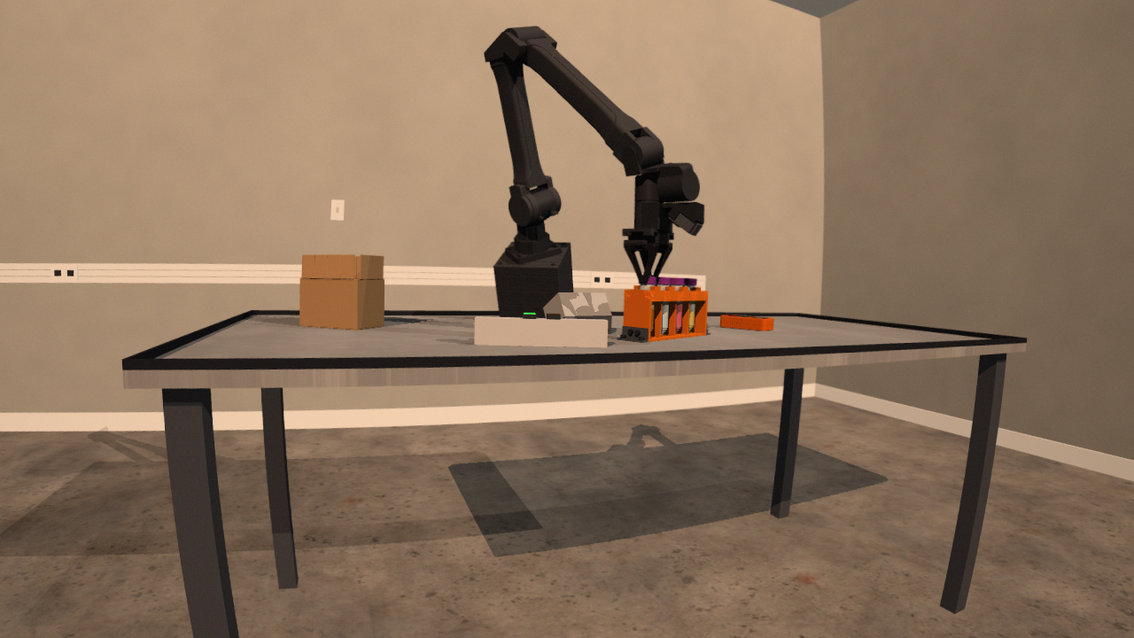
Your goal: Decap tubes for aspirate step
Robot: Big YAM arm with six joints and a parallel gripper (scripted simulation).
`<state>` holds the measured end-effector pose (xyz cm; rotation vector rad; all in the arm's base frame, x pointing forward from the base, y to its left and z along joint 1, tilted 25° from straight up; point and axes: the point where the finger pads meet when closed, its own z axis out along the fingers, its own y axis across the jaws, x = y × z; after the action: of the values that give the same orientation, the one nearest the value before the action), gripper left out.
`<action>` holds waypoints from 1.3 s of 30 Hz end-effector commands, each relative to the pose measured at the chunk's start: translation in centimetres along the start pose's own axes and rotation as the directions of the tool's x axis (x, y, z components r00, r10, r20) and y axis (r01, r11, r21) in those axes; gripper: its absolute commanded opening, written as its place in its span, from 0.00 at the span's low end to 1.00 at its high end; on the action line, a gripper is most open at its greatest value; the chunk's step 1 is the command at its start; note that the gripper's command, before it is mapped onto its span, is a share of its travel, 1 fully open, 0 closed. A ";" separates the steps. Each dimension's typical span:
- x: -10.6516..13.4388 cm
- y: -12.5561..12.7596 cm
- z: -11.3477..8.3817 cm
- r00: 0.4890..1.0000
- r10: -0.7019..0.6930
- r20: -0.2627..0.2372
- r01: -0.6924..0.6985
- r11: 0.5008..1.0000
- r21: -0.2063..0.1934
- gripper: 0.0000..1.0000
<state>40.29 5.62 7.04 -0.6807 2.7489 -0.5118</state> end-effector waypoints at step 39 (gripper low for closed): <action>-0.2 -0.3 0.7 0.887 0.463 -0.002 -0.463 0.887 0.001 0.00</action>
<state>40.31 5.61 7.00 -0.2752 2.7807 -0.4468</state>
